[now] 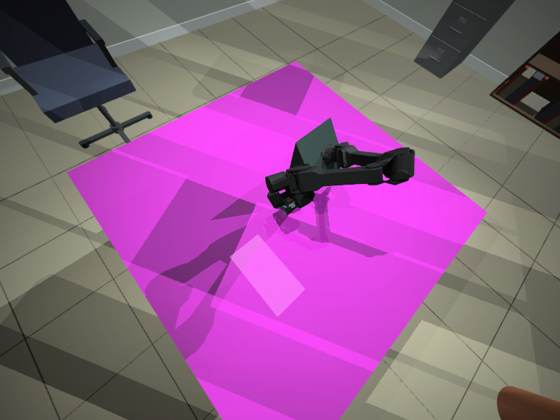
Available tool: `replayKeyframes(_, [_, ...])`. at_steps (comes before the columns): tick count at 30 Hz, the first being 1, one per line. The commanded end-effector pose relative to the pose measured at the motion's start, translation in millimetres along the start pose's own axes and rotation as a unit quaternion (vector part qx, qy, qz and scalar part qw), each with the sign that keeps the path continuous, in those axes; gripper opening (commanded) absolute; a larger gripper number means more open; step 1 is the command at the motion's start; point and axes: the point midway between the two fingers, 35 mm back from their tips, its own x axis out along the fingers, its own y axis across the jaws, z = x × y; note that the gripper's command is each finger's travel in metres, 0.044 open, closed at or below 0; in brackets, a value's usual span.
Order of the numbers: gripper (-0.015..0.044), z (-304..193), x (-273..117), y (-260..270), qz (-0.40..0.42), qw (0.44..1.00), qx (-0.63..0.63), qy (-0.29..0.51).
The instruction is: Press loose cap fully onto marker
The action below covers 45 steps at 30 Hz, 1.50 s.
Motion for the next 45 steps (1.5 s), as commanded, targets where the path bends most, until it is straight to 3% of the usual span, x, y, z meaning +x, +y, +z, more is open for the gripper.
replayKeyframes(1, [0.0440,-4,-7,-1,-0.002,1.000,0.015,0.014])
replayKeyframes(6, [0.0440,-1,-73,-1,0.000,1.000,0.001,0.002])
replayKeyframes(14, [0.0440,-1,-75,-1,0.000,1.000,0.000,0.002])
replayKeyframes(16, [0.0387,-1,-77,-1,0.000,0.999,0.036,0.002])
replayKeyframes(20, [0.0282,-2,-85,-3,0.000,0.971,0.237,0.001])
replayKeyframes(27, [0.0099,-5,-101,-6,0.002,0.818,0.575,0.001])
replayKeyframes(29, [0.0046,-5,-104,-7,0.002,0.776,0.631,0.001])
replayKeyframes(31, [0.0000,-5,-105,-7,0.002,0.770,0.638,0.001])
replayKeyframes(45, [0.0000,-5,-105,-7,0.002,0.770,0.638,0.001])
